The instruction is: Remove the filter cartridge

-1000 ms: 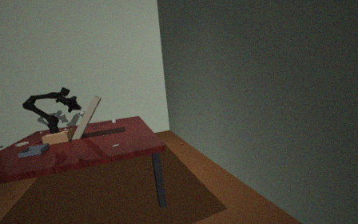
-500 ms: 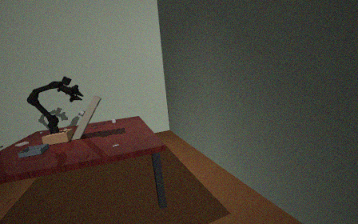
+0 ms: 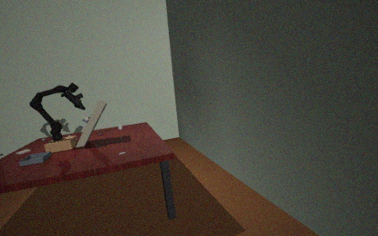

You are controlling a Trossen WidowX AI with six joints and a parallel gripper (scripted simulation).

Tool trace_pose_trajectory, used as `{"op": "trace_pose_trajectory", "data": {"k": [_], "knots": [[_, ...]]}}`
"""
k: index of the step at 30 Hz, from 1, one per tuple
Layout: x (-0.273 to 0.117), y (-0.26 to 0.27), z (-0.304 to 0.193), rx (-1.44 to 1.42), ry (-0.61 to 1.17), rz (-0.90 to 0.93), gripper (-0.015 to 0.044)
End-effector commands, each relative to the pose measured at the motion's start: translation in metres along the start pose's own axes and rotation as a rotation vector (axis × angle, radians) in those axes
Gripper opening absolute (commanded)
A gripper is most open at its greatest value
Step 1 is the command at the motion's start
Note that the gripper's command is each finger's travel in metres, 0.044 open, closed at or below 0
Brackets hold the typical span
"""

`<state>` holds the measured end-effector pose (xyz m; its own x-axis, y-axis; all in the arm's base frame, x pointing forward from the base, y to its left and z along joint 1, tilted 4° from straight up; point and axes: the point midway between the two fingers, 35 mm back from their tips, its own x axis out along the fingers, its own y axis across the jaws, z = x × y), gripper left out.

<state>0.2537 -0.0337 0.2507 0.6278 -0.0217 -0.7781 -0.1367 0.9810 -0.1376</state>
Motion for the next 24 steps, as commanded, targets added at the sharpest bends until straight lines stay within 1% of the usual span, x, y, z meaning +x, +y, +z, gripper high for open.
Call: {"op": "trace_pose_trajectory", "data": {"k": [1,8,24], "knots": [[0.022,0.014,-0.04,0.294,0.176,0.023,0.0305],[0.023,0.014,-0.04,0.294,0.176,0.023,0.0305],[0.049,0.014,-0.044,0.294,0.175,0.022,0.0305]]}}
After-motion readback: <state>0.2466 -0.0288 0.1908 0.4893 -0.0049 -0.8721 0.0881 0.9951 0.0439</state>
